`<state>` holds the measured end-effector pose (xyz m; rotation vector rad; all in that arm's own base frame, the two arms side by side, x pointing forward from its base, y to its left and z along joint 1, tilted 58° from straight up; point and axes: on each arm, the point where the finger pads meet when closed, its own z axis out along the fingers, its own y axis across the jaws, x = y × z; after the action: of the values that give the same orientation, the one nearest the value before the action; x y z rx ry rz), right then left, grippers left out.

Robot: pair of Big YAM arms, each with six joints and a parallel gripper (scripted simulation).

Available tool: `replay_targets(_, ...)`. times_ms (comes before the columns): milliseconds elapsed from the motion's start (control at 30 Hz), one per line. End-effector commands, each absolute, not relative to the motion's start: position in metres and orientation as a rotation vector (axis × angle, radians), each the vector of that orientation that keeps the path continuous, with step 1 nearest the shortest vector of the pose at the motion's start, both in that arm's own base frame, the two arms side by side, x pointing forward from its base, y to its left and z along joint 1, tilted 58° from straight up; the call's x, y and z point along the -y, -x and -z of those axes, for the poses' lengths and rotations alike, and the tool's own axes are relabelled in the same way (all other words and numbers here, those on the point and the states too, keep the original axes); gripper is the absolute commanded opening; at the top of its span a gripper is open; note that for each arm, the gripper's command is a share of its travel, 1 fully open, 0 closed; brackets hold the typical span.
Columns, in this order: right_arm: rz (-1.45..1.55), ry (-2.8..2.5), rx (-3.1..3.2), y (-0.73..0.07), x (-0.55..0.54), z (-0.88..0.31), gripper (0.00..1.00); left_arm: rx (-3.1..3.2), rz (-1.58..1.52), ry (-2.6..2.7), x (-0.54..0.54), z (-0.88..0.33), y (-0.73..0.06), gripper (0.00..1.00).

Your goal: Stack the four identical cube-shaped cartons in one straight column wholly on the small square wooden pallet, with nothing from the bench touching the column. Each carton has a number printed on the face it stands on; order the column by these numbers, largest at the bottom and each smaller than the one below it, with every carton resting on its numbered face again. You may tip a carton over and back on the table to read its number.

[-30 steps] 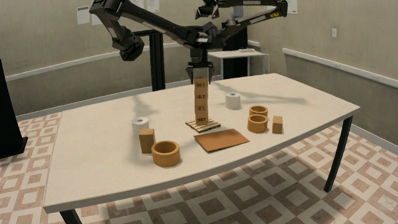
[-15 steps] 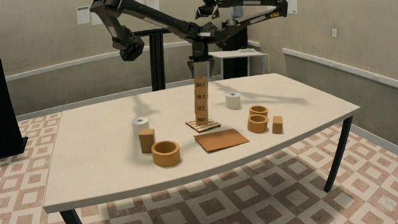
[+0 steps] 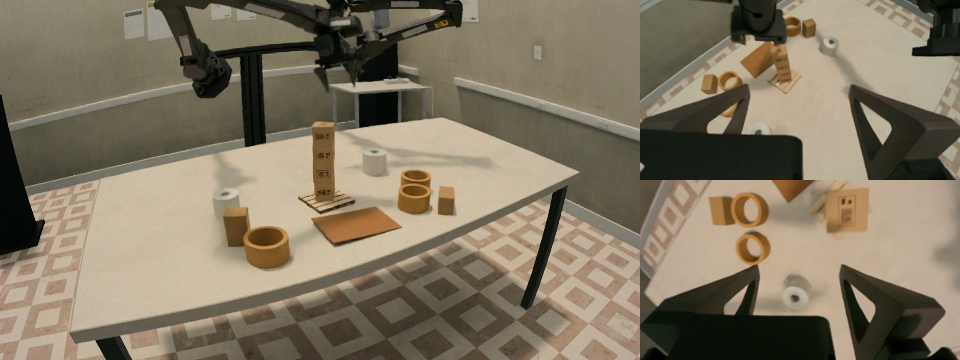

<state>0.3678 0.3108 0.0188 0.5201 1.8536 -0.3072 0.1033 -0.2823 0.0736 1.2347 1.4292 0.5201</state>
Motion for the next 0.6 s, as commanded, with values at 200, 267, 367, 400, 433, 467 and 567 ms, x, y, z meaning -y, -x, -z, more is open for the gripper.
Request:
replay_targets(200,0.374,-0.659,-1.819,-0.353,-0.310,-0.029,0.79,-1.433,-0.507,-1.223,0.289,-0.078,-0.101,1.00)
replay_targets(267,0.475,-0.593,-1.837,-0.343,-0.296,-0.033,0.79,-1.433,-0.507,-1.223,0.289,-0.078,-0.101,1.00)
replay_targets(367,0.586,-0.516,-1.852,-0.335,-0.284,-0.041,0.79,-1.433,-0.507,-1.223,0.289,-0.078,-0.101,1.00)
replay_targets(400,0.594,-0.511,-1.853,-0.334,-0.283,-0.042,0.79,-1.433,-0.507,-1.223,0.289,-0.078,-0.101,1.00)
replay_targets(433,0.594,-0.511,-1.853,-0.334,-0.283,-0.042,0.79,-1.433,-0.507,-1.223,0.289,-0.078,-0.101,1.00)
replay_targets(467,0.594,-0.511,-1.853,-0.334,-0.283,-0.042,0.79,-1.433,-0.507,-1.223,0.289,-0.078,-0.101,1.00)
replay_targets(567,0.593,-0.510,-1.852,-0.334,-0.283,-0.042,0.79,-1.433,-0.507,-1.223,0.289,-0.078,-0.101,1.00)
